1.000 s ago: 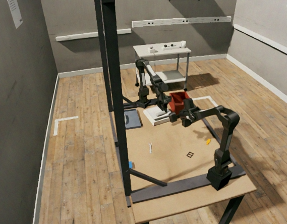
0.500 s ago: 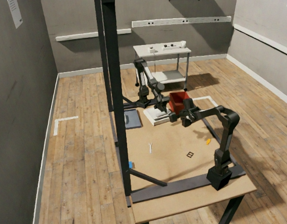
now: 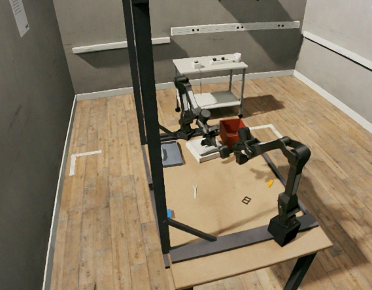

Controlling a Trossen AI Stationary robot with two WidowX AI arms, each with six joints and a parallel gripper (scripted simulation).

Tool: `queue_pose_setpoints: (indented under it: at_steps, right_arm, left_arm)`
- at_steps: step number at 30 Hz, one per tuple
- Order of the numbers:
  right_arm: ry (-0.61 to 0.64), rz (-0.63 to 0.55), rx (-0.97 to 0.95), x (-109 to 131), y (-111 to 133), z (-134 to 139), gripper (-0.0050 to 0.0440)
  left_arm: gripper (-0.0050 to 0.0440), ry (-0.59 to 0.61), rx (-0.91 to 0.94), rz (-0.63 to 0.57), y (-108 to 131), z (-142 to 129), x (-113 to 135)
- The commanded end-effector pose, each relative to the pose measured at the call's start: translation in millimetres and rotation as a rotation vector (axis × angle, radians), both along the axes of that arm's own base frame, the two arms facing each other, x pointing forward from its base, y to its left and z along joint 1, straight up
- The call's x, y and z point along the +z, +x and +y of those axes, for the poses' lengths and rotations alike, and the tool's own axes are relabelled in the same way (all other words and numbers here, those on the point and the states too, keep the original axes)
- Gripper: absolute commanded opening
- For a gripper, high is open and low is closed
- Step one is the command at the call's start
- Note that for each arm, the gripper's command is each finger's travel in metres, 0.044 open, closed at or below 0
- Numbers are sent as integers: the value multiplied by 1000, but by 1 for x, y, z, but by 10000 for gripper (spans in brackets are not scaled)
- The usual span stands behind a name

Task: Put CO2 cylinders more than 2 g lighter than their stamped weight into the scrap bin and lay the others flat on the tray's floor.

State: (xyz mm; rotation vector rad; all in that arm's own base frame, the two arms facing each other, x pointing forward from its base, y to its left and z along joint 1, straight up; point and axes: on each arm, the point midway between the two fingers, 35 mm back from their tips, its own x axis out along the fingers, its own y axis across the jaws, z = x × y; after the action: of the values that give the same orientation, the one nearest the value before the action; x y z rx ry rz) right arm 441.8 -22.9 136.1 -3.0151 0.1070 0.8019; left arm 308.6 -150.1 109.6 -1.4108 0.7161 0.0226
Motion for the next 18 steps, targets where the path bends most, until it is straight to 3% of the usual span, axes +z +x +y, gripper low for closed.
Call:
queue_pose_setpoints:
  at_steps: [1, 13, 18]
  right_arm:
    - [-3, -26, -3, 11, 2, -1, 440]
    - [-3, -26, -3, 11, 2, -1, 440]
    - [-3, -26, -3, 11, 2, -1, 440]
  left_arm:
    - [-50, -33, 2, -56, 2, 0, -4]
    - [-50, -101, 2, -199, 9, -4, 4]
    - [-50, -107, 3, -209, 9, -4, -11]
